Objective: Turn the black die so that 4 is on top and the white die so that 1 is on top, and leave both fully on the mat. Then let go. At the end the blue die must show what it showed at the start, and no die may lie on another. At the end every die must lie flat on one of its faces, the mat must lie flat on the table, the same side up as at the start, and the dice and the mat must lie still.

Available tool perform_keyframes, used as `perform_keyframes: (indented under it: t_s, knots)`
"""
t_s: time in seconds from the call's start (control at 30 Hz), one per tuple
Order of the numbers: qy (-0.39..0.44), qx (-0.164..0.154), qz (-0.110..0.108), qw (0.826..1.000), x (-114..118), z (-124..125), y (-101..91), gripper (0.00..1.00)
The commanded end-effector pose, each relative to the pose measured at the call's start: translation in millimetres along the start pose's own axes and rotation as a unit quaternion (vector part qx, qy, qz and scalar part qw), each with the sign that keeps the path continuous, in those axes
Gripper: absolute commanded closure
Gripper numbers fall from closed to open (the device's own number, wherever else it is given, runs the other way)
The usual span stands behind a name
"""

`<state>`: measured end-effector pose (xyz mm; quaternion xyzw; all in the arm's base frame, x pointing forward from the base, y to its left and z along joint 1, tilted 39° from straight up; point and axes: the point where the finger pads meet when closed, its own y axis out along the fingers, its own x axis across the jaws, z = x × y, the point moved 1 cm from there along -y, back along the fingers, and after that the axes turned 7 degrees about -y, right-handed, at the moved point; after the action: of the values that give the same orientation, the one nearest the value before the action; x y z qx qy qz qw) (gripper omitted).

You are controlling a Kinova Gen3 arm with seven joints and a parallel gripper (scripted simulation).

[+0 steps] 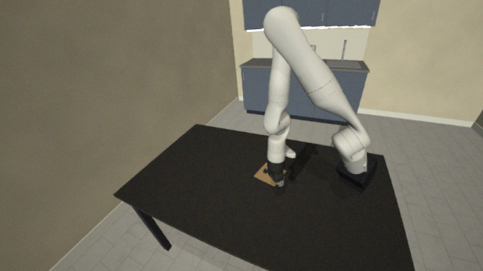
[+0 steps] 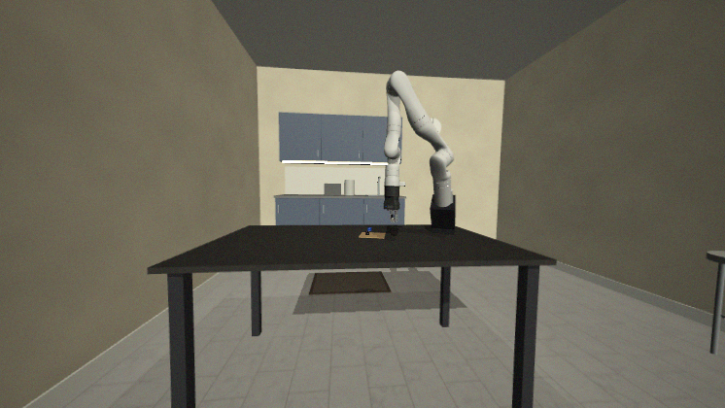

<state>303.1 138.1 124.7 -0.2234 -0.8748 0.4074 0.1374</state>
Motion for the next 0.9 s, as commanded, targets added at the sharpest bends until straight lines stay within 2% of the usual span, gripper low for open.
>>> perform_keyframes:
  t_s: [0.0, 0.2, 0.4, 0.47, 0.6, 0.73, 0.87]
  knots:
    - [0.001, 0.0, 0.001, 1.0, -1, 0, -0.5, 0.6]
    - [-0.012, -0.002, 0.001, 1.0, -5, 1, -0.6, 0.6]
    - [-0.093, -0.01, 0.0, 0.996, -35, 10, -1.2, 0.6]
    - [-0.093, -0.01, 0.0, 0.996, -35, 10, -1.2, 0.6]
    - [-0.178, -0.014, 0.001, 0.984, -67, 26, -2.4, 0.6]
    - [-0.261, -0.01, 0.003, 0.965, -98, 51, -3.7, 0.6]
    - [-0.321, -0.004, 0.002, 0.947, -119, 73, -4.7, 0.6]
